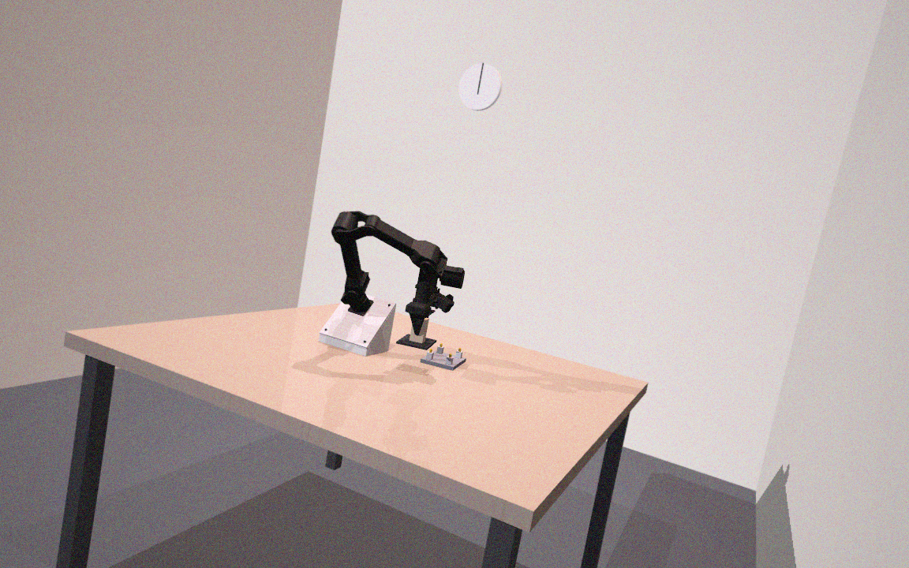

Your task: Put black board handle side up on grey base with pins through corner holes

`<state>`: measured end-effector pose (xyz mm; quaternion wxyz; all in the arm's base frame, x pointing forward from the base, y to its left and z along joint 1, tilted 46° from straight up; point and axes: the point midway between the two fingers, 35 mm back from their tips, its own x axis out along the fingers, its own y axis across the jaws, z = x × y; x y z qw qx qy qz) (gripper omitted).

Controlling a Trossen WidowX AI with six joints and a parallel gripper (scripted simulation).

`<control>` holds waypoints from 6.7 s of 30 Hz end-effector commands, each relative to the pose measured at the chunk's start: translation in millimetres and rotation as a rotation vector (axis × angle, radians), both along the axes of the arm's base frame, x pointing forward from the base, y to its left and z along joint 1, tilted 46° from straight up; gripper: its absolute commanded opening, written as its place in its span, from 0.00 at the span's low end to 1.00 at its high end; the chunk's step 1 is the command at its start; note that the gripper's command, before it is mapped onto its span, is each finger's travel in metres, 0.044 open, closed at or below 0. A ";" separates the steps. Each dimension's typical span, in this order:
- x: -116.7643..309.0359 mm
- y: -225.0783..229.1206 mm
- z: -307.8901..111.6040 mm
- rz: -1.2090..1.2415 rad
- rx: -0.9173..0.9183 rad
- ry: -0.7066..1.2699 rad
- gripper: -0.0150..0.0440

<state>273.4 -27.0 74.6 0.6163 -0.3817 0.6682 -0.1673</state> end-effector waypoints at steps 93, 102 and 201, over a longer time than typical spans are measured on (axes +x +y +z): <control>4.2 130.1 -138.2 -0.076 0.017 -0.080 0.25; 2.7 125.5 -143.2 -0.072 0.017 -0.077 0.25; -2.2 165.3 -102.0 -0.070 0.024 -0.077 1.00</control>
